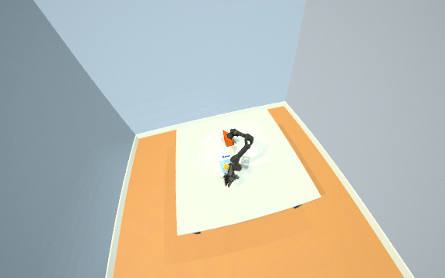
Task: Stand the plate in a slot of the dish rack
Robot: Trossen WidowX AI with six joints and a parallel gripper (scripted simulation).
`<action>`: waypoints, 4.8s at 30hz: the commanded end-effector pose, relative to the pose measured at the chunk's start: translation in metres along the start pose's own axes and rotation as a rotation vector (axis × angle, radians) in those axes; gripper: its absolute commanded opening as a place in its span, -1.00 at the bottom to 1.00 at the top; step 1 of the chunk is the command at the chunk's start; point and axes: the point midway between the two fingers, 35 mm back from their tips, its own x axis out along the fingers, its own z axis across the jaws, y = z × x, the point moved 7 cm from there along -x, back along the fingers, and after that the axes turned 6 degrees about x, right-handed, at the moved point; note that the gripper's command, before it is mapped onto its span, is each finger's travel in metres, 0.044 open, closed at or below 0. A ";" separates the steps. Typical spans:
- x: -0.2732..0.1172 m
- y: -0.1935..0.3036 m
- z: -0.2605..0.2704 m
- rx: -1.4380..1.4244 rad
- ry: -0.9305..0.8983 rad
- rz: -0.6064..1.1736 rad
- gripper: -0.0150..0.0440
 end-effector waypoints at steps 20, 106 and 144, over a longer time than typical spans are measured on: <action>-0.031 0.027 -0.001 0.335 -0.341 0.101 0.86; -0.120 0.065 0.061 1.352 -1.206 0.514 0.86; -0.129 0.086 0.006 1.351 -1.196 0.518 -0.49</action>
